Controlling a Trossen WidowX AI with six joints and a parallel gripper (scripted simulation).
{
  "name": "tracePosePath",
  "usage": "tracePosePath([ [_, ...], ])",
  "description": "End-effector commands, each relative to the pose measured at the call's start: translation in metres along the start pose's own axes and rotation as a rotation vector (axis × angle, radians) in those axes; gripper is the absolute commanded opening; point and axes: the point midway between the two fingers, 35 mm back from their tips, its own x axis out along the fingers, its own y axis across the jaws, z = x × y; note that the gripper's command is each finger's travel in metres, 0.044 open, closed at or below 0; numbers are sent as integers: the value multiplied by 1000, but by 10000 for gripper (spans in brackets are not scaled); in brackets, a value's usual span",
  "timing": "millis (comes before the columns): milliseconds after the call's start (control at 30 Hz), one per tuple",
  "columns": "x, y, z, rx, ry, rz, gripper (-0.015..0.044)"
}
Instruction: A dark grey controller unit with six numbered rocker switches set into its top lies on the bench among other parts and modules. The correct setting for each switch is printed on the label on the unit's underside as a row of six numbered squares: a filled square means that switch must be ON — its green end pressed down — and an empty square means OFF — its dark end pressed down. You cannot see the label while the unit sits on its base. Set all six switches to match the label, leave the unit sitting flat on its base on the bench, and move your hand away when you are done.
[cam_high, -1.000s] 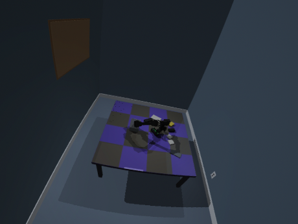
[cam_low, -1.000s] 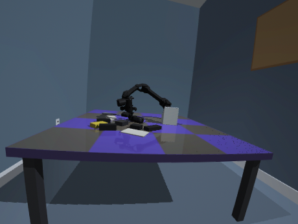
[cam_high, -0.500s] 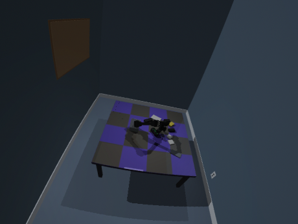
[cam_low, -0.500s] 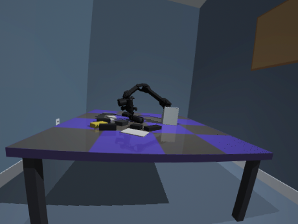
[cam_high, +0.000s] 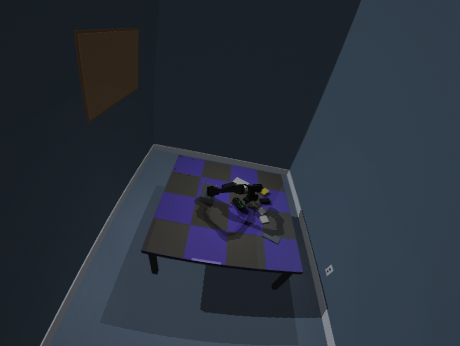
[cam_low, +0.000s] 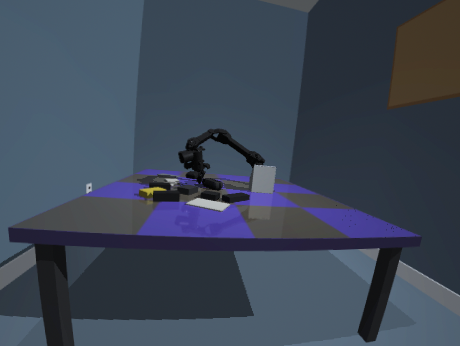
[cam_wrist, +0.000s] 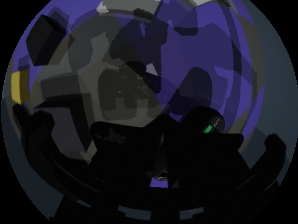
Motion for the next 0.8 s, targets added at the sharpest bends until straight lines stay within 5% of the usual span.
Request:
tracePosePath([
  [0,-30,21,-1,2,-7,9,0],
  [767,-47,-24,-44,244,1,251,0],
])
